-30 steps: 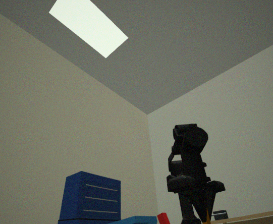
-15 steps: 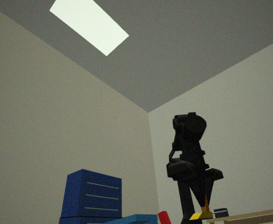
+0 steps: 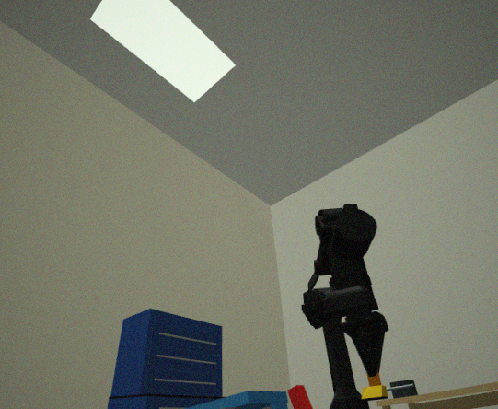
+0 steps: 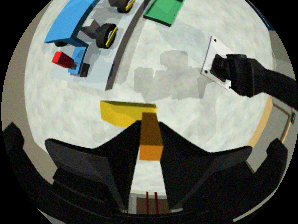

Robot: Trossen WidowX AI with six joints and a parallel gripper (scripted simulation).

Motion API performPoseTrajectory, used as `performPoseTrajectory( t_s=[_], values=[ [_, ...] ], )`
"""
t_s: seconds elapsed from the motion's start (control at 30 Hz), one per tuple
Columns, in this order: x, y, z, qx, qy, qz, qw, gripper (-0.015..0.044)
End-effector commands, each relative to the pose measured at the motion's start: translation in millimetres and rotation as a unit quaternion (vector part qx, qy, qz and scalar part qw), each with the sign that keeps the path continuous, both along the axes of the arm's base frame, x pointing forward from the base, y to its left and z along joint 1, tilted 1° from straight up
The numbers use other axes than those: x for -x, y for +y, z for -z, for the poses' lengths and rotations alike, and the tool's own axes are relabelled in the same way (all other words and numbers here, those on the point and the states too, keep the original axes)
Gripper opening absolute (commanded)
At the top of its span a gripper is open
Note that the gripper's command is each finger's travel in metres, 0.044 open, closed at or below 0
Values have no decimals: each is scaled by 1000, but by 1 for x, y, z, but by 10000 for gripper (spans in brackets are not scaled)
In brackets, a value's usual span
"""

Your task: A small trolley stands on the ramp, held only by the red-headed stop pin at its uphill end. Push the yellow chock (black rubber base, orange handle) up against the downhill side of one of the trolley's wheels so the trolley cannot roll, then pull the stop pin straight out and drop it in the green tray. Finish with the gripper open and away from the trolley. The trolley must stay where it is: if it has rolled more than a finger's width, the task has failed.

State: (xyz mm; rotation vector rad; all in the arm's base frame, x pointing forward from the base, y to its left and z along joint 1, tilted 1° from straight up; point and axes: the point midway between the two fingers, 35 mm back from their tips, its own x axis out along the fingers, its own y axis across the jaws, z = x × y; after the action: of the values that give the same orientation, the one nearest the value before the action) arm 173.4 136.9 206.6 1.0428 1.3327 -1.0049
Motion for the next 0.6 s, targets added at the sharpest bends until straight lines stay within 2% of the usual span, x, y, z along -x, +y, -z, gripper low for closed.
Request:
performPoseTrajectory(
  t_s=[0.0,0.57],
  values=[
    [0,1,-1,-2,0,-63,998,0],
    [0,1,-1,-2,-8,-321,947,0]
  ],
)
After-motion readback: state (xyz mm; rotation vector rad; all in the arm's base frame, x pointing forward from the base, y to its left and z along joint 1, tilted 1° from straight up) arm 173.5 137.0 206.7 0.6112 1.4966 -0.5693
